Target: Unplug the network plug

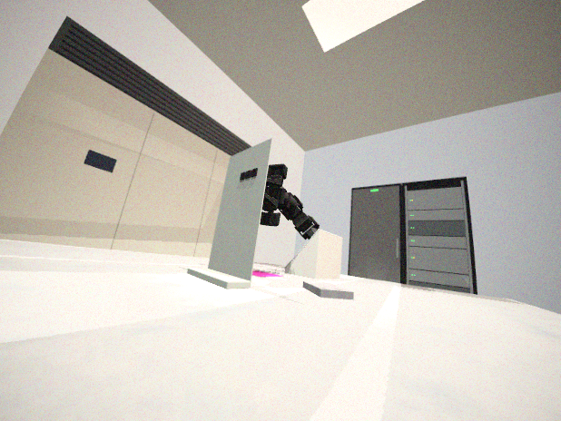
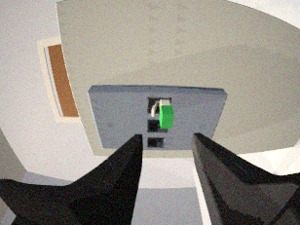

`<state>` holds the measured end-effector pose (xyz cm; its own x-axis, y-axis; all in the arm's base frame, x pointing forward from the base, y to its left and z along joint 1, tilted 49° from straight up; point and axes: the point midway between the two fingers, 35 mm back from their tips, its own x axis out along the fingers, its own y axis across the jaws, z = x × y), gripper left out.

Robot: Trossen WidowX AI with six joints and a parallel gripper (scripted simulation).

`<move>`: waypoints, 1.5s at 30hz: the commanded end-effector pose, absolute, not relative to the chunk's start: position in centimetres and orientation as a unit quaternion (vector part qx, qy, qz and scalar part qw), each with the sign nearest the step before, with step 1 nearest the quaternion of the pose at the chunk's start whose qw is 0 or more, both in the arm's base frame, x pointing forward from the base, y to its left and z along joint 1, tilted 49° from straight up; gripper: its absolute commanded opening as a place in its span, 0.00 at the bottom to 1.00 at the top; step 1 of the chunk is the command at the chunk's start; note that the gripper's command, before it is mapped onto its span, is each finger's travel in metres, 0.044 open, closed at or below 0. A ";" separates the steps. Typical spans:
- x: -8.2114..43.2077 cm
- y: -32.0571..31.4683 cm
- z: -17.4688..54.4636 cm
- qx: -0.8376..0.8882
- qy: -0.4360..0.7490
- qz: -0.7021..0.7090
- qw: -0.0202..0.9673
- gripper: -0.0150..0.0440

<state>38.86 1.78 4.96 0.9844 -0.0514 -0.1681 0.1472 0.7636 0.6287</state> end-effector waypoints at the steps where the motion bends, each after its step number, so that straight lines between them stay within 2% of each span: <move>1: 39.6 1.7 5.0 0.346 0.069 -0.050 0.934 0.52; 17: 41.8 1.1 5.2 0.360 0.062 -0.047 0.930 0.52; 40: 41.8 1.1 5.2 0.360 0.062 -0.047 0.930 0.26; 45: 41.8 1.1 5.2 0.360 0.062 -0.047 0.930 0.25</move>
